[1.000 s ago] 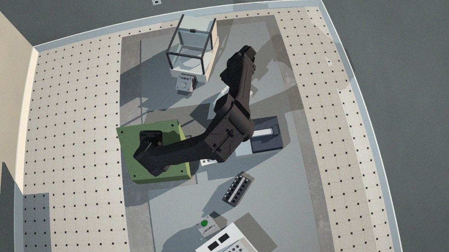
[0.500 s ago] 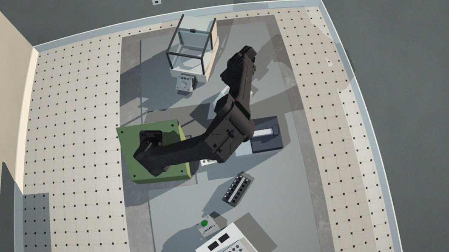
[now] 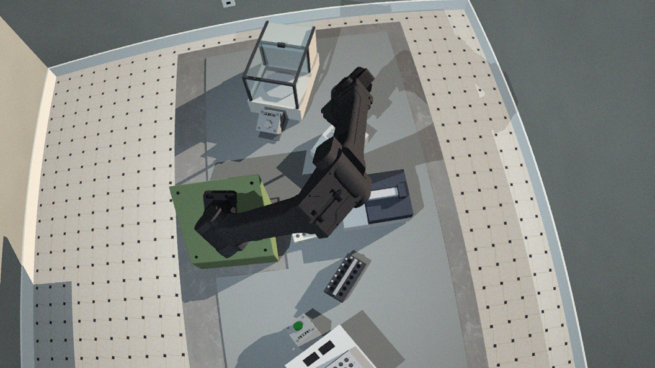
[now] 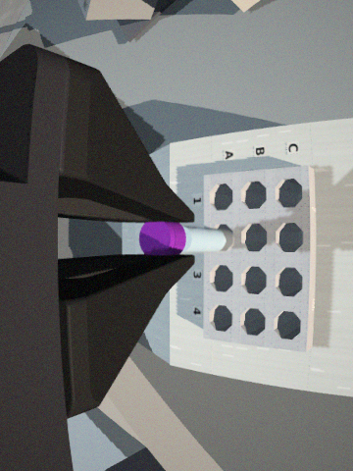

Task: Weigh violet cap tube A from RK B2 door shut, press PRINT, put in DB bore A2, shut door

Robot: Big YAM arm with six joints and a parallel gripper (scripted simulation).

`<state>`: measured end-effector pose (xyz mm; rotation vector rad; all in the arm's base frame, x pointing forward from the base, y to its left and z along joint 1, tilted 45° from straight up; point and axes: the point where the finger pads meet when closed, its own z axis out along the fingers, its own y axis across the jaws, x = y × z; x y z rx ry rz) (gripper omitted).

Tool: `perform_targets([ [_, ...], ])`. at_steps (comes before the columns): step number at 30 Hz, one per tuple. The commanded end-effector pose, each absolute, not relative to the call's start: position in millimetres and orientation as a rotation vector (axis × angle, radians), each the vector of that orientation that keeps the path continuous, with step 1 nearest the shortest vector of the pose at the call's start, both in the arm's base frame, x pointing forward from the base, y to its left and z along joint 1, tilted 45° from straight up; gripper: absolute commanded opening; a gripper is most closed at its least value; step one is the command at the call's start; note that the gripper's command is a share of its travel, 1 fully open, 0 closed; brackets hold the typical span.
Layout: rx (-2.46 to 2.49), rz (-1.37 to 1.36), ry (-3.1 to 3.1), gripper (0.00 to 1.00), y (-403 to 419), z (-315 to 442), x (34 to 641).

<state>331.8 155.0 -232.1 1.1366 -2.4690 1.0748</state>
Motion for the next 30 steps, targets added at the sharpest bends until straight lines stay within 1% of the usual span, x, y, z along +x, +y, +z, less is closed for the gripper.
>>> perform_targets([
  [1,1.129,1.070,-2.457,0.09,144.8,-240.8,330.5],
  [30,1.137,1.074,-2.458,0.09,147.8,-241.2,325.9],
])
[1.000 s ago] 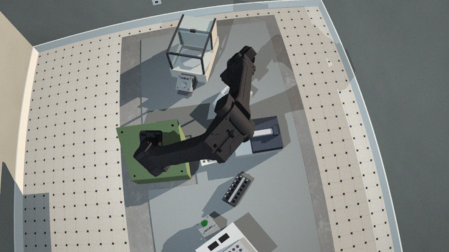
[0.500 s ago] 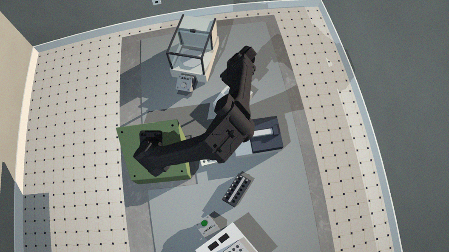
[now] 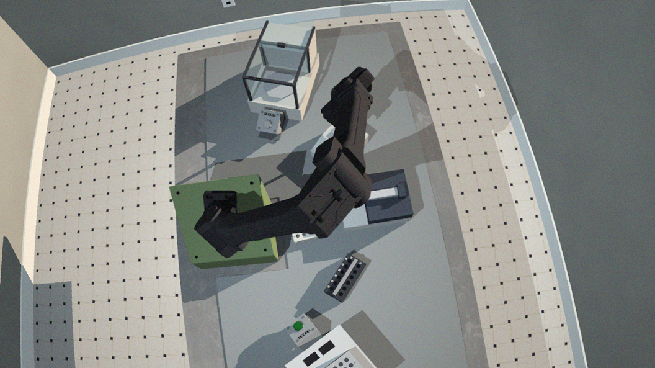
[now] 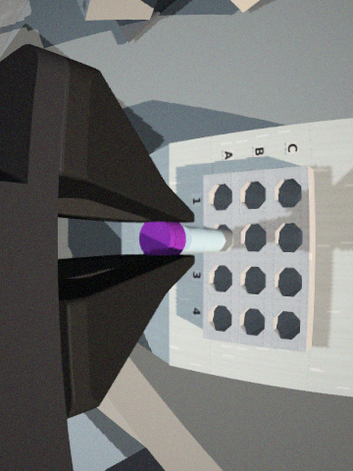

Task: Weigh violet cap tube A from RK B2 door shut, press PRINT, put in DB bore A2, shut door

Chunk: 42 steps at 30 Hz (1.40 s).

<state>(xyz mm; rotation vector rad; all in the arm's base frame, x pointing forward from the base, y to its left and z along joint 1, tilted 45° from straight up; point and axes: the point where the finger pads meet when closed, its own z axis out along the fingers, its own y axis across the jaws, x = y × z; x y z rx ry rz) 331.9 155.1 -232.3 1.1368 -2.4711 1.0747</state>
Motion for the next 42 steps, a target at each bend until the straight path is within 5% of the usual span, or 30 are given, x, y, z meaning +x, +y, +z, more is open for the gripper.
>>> perform_targets([
  [1,1.137,1.074,-2.458,0.09,148.1,-241.2,325.7],
  [42,1.134,1.077,-2.468,0.09,151.1,-241.6,321.0],
])
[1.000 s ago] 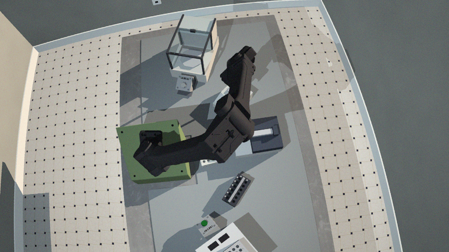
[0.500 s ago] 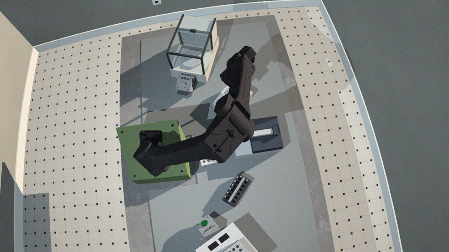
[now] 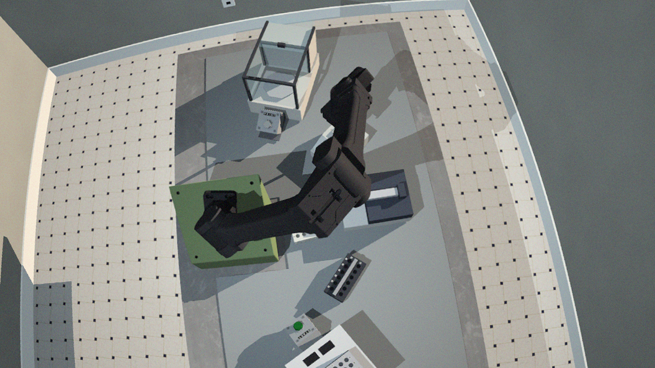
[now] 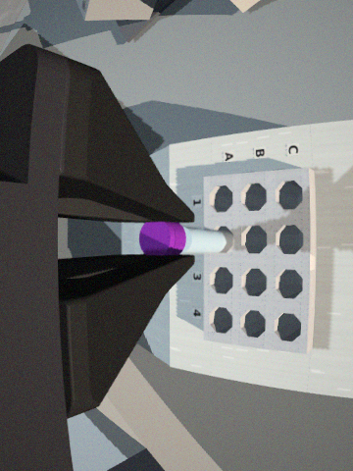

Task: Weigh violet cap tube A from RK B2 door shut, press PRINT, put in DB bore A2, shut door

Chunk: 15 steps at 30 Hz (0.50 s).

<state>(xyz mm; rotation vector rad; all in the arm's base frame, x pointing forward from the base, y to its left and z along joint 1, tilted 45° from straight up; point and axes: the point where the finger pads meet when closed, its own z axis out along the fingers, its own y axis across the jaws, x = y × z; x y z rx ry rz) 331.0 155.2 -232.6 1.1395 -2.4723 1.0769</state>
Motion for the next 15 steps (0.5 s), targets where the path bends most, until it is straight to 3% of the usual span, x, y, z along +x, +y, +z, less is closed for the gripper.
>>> perform_targets([
  [1,1.134,1.077,-2.468,0.09,151.2,-241.6,320.8],
  [15,1.134,1.069,-2.451,0.09,146.1,-241.9,323.5],
])
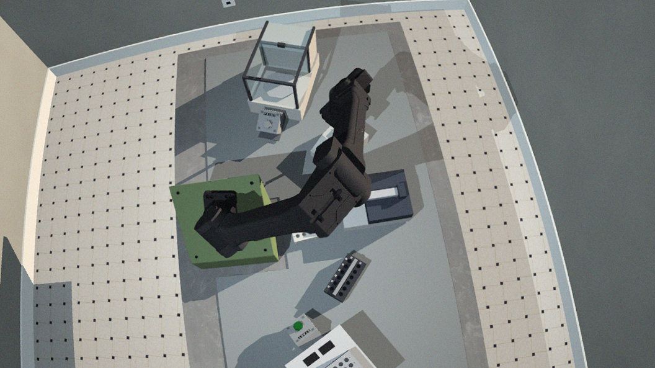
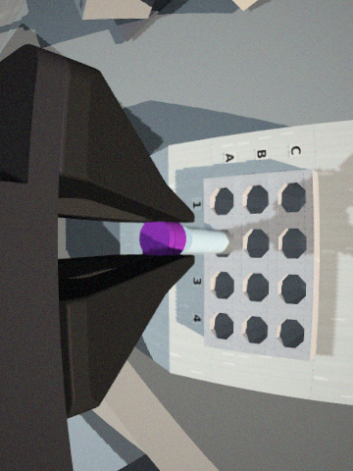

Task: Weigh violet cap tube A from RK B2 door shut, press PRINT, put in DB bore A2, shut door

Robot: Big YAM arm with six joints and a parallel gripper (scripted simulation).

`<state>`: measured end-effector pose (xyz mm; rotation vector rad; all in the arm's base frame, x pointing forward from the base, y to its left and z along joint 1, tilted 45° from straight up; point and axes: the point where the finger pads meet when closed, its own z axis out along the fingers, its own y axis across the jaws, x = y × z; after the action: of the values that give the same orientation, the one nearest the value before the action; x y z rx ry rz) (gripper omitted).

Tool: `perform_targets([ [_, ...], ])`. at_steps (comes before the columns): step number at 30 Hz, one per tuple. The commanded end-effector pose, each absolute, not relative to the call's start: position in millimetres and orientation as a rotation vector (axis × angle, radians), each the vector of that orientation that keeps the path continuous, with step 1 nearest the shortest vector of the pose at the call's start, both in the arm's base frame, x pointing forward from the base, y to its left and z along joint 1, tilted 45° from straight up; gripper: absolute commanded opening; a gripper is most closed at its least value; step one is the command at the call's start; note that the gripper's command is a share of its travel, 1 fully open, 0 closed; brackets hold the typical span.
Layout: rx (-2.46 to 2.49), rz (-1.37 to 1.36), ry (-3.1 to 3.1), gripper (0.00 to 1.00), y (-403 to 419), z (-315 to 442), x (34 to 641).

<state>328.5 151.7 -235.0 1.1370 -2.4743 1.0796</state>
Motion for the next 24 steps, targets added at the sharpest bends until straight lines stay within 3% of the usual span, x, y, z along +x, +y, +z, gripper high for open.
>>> perform_targets([
  [1,1.134,1.069,-2.451,0.09,146.1,-241.9,323.6],
  [24,1.133,1.067,-2.451,0.09,145.4,-241.7,325.6],
])
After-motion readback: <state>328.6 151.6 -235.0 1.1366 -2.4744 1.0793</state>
